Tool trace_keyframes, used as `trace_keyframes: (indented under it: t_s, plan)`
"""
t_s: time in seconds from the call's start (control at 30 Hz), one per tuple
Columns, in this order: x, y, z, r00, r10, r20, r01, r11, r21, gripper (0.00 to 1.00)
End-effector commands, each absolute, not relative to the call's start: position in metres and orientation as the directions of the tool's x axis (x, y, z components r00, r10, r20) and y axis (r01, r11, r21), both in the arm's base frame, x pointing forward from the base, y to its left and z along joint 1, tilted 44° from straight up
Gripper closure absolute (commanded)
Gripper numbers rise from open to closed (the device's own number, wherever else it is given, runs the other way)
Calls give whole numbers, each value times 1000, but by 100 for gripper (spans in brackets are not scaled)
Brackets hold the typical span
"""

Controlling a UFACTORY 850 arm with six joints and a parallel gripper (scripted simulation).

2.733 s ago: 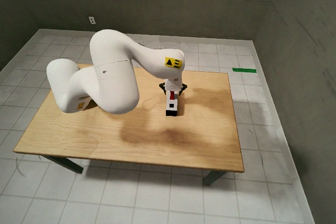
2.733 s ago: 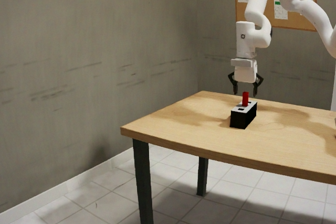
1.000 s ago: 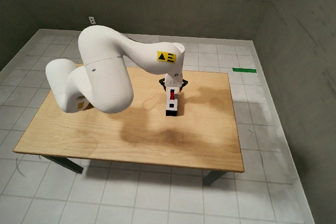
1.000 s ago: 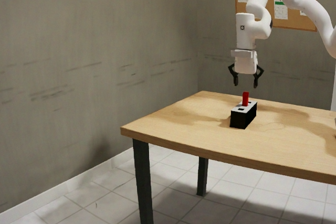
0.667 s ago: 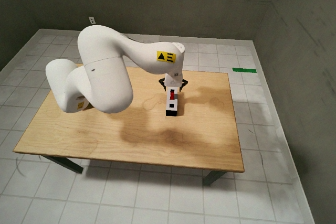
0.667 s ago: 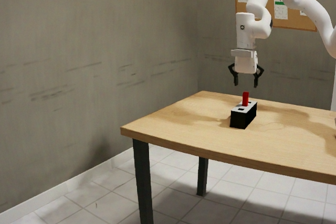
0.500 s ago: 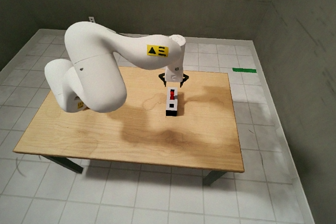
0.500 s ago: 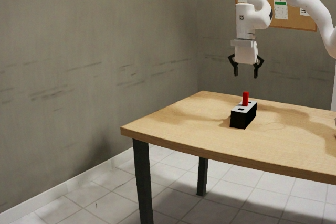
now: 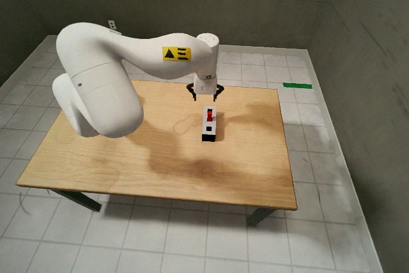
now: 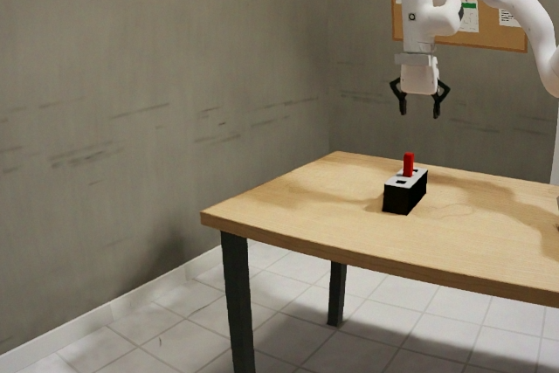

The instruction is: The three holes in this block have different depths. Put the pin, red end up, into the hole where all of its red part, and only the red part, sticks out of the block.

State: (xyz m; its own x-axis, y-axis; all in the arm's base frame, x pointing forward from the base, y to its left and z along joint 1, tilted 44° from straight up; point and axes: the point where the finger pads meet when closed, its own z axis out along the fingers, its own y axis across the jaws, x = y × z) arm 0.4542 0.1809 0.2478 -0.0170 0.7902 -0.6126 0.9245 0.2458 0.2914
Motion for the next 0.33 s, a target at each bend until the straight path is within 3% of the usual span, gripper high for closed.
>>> trace_keyframes:
  t_s: [0.0, 0.13, 0.3]
  plan:
    - [391, 200, 270, -16, 791, -612, 924, 245, 293, 0]
    - [355, 210, 283, -16, 791, -612, 924, 245, 293, 0]
    - [355, 210, 283, -16, 791, -612, 924, 245, 293, 0]
